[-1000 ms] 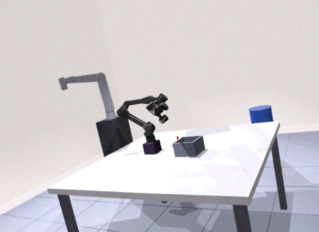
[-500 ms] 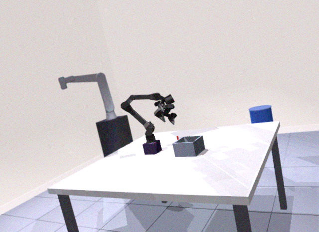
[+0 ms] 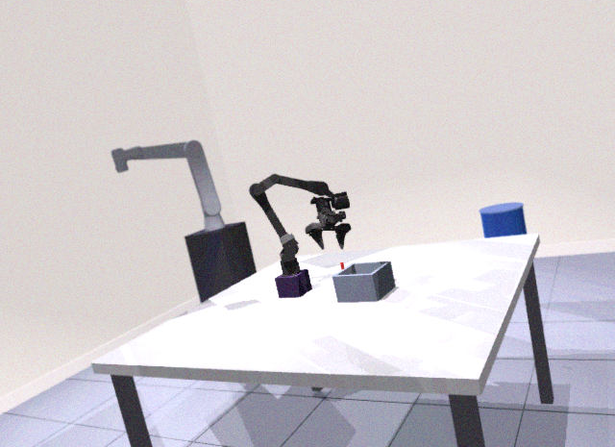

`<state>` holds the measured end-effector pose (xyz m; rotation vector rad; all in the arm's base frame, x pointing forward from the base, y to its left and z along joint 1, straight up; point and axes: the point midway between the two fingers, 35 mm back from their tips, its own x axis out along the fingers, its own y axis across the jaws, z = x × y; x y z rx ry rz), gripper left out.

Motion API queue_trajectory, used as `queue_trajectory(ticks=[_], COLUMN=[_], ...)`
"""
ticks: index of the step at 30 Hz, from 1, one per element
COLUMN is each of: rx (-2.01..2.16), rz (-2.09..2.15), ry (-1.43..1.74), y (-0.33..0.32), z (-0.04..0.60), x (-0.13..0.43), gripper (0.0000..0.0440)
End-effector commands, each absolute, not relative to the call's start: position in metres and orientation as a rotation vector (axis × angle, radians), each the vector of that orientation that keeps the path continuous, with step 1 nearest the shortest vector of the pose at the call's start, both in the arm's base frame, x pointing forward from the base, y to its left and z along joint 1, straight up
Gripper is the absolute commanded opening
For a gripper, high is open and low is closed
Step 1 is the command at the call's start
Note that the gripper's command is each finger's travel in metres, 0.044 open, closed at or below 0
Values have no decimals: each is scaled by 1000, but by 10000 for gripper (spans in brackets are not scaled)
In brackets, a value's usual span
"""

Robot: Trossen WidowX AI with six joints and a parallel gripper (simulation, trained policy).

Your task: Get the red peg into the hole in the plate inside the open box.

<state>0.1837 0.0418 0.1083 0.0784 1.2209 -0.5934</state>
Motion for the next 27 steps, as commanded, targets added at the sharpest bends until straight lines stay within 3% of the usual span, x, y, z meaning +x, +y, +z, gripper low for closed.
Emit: queue_trajectory(ticks=[1,27], rx=[160,547], rz=[-645,-788], ry=[1271,1318], y=[55,103], z=[95,-11], x=[183,187], gripper=[438,428])
